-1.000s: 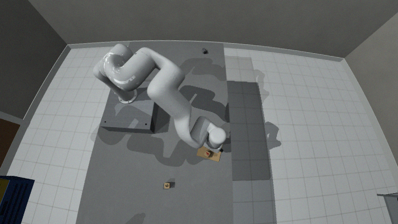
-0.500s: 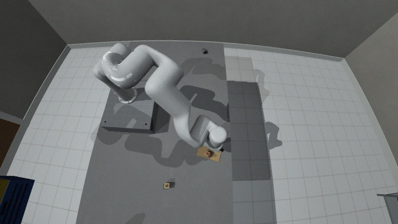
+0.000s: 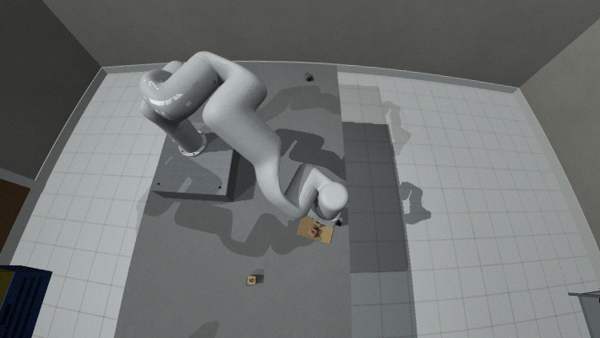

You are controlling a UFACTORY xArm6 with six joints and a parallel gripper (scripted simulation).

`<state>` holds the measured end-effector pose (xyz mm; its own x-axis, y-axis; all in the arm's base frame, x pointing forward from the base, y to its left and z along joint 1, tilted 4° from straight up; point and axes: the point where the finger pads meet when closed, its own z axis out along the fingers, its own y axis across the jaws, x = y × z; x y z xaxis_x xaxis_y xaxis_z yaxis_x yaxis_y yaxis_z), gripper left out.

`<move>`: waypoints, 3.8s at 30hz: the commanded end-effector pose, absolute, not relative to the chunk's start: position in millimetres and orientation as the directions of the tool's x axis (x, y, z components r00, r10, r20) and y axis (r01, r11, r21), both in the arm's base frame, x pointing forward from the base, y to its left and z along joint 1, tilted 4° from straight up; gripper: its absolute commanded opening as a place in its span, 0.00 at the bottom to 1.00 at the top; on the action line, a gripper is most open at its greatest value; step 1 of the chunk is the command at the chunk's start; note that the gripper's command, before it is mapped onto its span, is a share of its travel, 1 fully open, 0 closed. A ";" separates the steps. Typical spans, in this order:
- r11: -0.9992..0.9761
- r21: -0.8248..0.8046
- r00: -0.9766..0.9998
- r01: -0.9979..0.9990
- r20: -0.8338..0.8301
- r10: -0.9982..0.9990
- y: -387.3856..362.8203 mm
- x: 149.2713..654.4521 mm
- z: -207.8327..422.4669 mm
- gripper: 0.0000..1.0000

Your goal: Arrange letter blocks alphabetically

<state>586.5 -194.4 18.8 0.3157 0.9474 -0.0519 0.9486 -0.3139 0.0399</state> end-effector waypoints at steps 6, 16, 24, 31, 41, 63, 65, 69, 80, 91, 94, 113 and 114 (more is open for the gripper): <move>-0.314 0.042 0.316 0.949 -0.052 0.947 -194.0 586.8 28.1 1.00; -0.314 0.042 0.316 0.949 -0.052 0.947 -194.0 586.8 28.1 1.00; -0.314 0.042 0.316 0.949 -0.052 0.947 -194.0 586.8 28.1 1.00; -0.314 0.042 0.316 0.949 -0.052 0.947 -193.7 586.7 33.2 1.00; -0.314 0.042 0.316 0.949 -0.052 0.947 -191.6 586.0 66.6 1.00; -0.314 0.042 0.316 0.949 -0.052 0.947 -188.7 585.0 112.3 1.00; -0.314 0.042 0.316 0.949 -0.052 0.947 -188.7 585.0 112.3 1.00; -0.314 0.042 0.316 0.949 -0.052 0.947 -188.7 585.0 112.3 1.00; -0.314 0.042 0.316 0.949 -0.052 0.947 -188.7 585.0 112.3 1.00; -0.314 0.042 0.316 0.949 -0.052 0.947 -188.7 585.0 112.3 1.00; -0.314 0.042 0.316 0.949 -0.052 0.947 -188.7 585.0 112.3 1.00; -0.314 0.042 0.316 0.949 -0.052 0.947 -188.7 585.0 112.3 1.00; -0.314 0.042 0.316 0.949 -0.052 0.947 -188.7 585.0 112.3 1.00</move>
<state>583.7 -188.5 110.0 0.3157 0.9474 -0.0520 0.9487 -0.3141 0.0369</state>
